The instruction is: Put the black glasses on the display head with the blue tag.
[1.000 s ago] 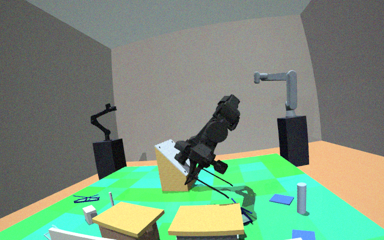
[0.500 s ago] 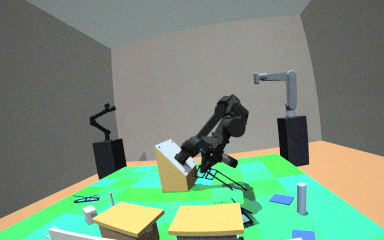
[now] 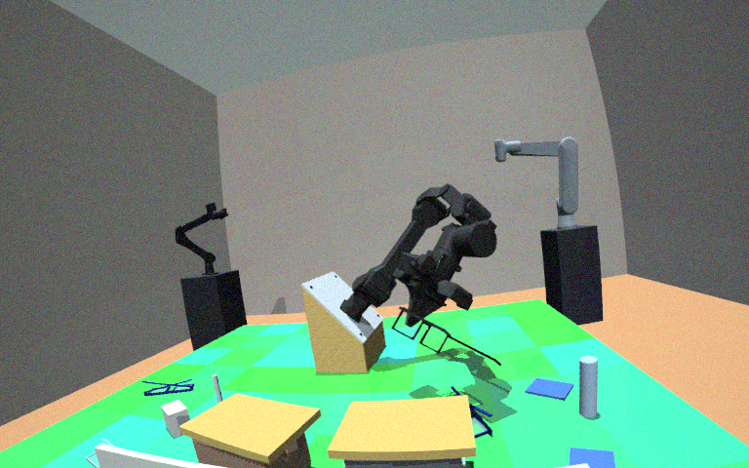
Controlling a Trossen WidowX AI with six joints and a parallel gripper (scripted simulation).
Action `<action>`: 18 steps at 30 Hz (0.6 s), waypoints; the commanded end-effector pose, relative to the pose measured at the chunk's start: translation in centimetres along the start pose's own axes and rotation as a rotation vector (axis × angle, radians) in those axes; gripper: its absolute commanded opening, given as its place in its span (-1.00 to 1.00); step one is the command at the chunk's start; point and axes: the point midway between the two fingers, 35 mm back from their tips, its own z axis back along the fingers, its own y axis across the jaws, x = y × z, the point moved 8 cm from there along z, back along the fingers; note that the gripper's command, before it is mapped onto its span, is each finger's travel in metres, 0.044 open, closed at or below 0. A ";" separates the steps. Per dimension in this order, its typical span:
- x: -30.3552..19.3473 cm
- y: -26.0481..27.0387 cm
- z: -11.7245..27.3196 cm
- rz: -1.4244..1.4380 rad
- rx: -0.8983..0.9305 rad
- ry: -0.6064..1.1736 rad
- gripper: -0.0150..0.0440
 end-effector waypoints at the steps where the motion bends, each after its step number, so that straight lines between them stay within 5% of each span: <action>1: -0.8 -0.7 0.9 -0.123 0.034 -0.021 -0.49; 18: -3.3 -3.8 3.8 -0.597 0.181 -0.019 -0.49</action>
